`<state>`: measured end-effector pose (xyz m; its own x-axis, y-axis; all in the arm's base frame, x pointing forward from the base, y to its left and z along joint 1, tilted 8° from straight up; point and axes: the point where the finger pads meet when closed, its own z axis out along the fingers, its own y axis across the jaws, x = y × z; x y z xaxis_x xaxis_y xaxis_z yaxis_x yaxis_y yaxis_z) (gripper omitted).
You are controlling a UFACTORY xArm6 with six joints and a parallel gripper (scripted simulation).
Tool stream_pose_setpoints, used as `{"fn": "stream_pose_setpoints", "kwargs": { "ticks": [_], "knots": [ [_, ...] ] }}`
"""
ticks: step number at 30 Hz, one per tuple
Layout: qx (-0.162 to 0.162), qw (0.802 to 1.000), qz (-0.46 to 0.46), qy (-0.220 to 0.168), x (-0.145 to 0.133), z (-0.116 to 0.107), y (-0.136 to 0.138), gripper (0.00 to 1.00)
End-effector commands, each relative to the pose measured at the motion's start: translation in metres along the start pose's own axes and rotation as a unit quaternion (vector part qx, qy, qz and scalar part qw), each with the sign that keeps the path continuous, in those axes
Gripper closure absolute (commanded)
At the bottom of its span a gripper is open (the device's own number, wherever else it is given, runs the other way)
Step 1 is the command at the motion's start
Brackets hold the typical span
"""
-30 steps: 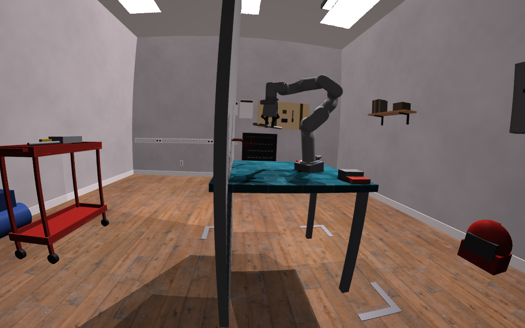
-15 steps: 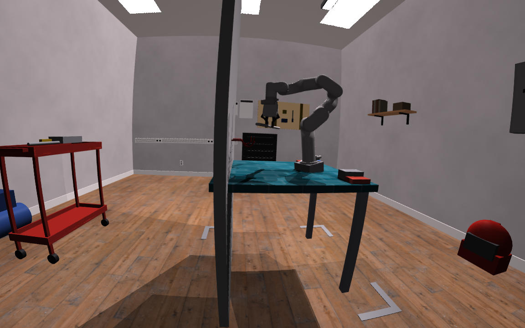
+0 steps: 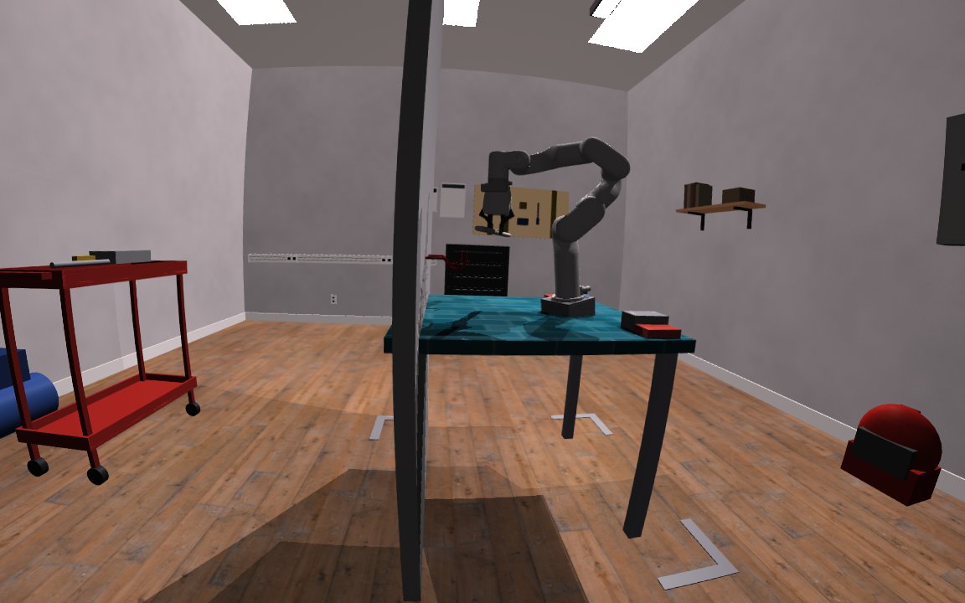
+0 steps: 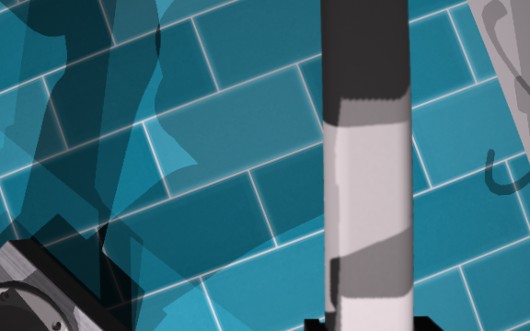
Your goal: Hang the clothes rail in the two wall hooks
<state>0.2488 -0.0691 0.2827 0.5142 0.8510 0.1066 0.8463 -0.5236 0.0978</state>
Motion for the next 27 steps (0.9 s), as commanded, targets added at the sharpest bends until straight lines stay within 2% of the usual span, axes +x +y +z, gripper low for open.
{"fn": "stream_pose_setpoints", "kwargs": {
  "ticks": [1, 27],
  "knots": [
    [-0.002, 1.000, -0.009, 0.001, 0.0003, -0.0014, 0.0008, 1.00],
    [-0.002, 0.998, -0.069, 0.000, 0.0003, -0.0014, 0.0008, 1.00]
  ]
}}
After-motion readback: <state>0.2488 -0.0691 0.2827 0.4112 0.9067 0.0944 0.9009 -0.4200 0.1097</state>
